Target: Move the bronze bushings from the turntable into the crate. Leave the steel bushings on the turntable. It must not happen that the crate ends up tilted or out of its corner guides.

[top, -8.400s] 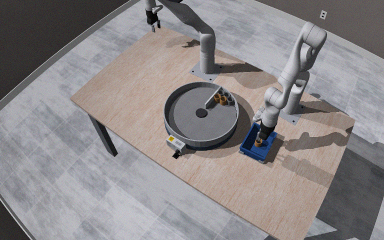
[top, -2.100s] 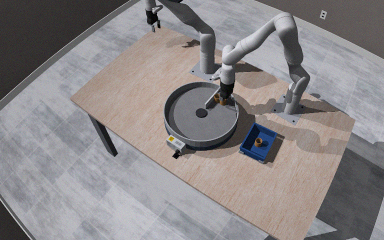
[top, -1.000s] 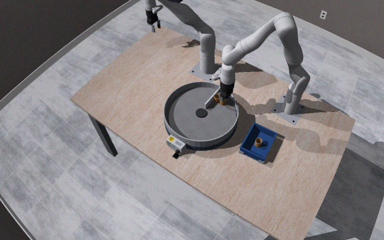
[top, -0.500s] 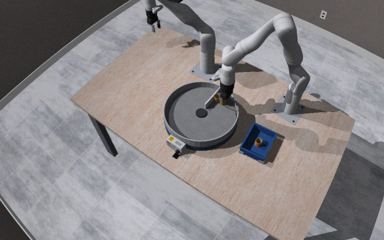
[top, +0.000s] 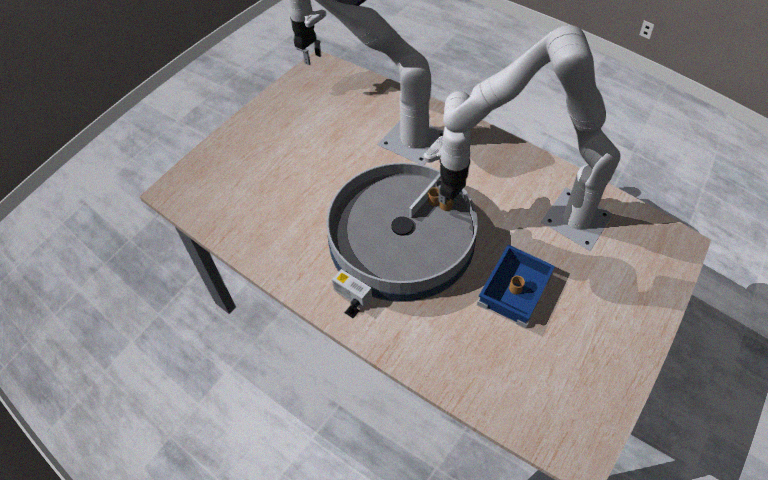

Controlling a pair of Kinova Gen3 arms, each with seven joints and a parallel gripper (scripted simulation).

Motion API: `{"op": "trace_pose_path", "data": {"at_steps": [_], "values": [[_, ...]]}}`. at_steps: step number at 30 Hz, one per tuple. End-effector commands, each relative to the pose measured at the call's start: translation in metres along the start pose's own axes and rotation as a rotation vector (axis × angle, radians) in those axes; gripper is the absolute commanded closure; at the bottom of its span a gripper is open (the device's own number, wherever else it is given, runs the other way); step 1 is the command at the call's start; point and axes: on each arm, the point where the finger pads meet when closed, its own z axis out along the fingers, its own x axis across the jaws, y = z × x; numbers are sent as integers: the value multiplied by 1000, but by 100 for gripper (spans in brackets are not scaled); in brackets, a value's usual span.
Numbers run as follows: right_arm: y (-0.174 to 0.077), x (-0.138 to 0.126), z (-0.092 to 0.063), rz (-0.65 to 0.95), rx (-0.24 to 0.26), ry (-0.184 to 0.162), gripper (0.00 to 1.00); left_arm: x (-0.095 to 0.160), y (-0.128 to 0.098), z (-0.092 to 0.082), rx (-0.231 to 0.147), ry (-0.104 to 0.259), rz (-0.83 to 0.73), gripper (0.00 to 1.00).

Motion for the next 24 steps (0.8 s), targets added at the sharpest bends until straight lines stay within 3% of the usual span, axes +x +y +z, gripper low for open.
{"op": "trace_pose_path", "data": {"at_steps": [1, 24], "values": [[0, 0, -1, 0, -2, 0, 0, 0, 0, -1, 1, -1, 0, 64], [0, 0, -1, 0, -2, 0, 0, 0, 0, 7, 1, -1, 0, 64]]}}
